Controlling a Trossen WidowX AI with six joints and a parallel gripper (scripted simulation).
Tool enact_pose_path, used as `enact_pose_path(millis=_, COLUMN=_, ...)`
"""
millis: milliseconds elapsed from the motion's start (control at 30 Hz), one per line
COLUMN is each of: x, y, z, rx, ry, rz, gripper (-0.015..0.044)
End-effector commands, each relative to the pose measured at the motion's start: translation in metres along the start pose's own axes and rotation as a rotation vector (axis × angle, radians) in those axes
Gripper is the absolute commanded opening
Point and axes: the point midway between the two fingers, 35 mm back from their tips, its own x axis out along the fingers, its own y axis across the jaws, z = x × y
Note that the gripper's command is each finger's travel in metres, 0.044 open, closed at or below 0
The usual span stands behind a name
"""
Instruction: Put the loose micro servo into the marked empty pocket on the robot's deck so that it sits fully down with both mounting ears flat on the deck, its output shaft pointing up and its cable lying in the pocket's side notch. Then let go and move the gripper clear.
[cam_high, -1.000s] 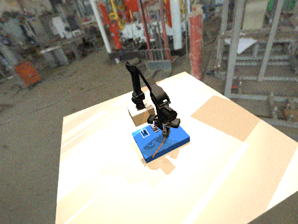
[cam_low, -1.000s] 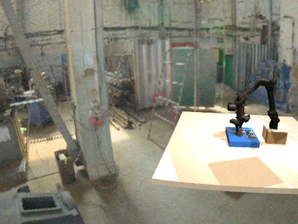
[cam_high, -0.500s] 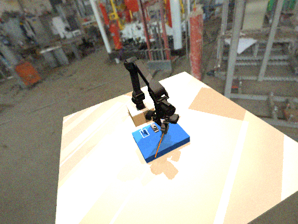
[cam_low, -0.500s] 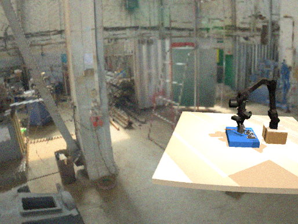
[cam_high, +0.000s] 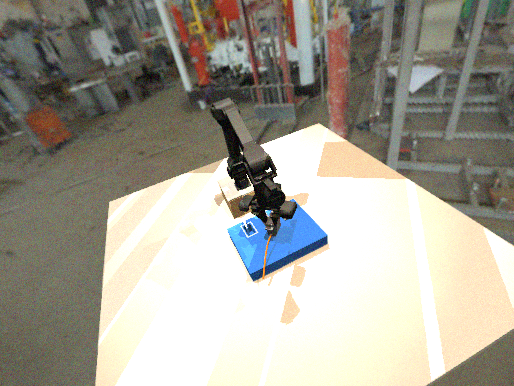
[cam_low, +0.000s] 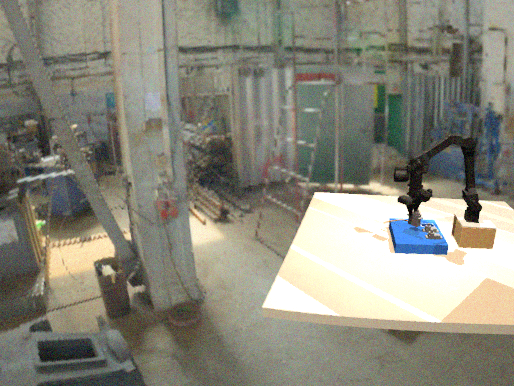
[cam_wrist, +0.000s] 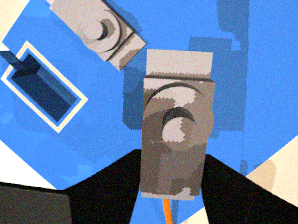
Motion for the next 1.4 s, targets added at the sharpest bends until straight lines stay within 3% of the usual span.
enact_pose_path(millis=0, x=-0.002, y=0.012, z=-0.014, rx=-0.003, ry=0.007, rz=-0.001, gripper=0.0)
enact_pose_path(millis=500, x=-0.002, y=0.041, z=-0.046, rx=0.054, ry=0.009, rz=0.001, gripper=0.0)
enact_pose_path(millis=1367, x=-0.002, y=0.041, z=-0.046, rx=0.941, ry=0.009, rz=-0.004, gripper=0.0)
